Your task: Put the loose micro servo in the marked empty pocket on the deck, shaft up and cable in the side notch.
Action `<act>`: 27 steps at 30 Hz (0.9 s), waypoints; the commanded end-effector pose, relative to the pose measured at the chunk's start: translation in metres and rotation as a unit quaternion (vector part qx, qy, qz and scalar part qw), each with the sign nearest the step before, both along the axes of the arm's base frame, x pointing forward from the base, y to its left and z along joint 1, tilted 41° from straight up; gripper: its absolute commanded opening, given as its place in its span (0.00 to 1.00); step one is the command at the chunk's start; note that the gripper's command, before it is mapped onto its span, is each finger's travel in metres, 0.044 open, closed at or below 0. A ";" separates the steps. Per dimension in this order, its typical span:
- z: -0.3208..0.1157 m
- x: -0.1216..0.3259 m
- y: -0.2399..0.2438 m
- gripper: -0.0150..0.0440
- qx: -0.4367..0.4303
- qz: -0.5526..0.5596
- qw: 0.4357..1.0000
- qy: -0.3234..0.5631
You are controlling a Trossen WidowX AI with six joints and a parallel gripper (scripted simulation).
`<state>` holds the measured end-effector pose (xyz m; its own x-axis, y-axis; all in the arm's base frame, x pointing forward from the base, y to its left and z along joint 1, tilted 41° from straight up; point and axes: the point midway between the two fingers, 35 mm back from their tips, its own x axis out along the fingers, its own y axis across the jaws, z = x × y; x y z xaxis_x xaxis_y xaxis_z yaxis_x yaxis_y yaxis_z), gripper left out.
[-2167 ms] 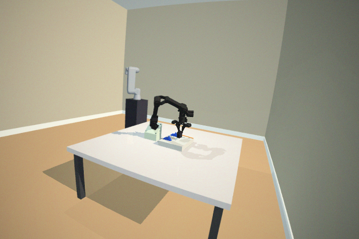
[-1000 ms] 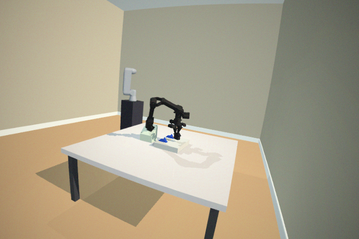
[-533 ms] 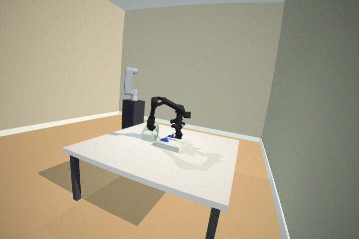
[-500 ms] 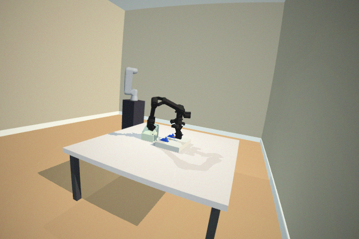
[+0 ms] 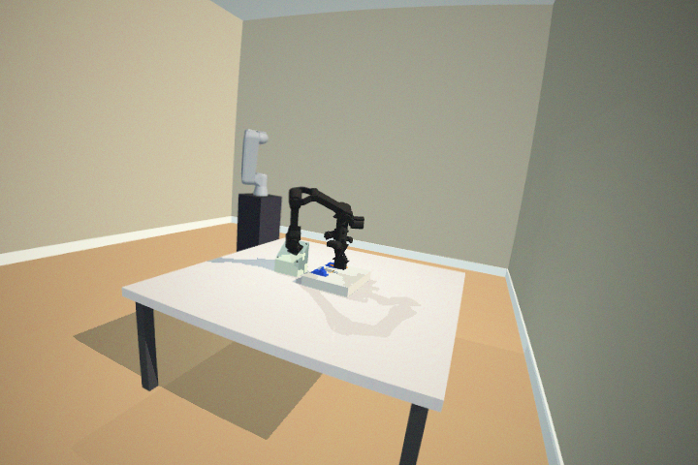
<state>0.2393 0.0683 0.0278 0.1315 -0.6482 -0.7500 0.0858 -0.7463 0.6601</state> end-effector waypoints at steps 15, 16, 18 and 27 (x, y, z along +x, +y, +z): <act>-0.004 -0.073 -0.009 0.25 0.004 0.000 1.000 -0.001; -0.004 -0.073 -0.009 0.25 0.004 0.000 1.000 -0.001; -0.005 -0.073 -0.010 0.25 0.004 0.000 1.000 -0.001; -0.015 -0.070 -0.018 0.25 0.004 0.000 1.000 -0.001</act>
<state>0.1677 0.0529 0.0165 0.1269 -0.6423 -0.7559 0.0793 -0.7530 0.6532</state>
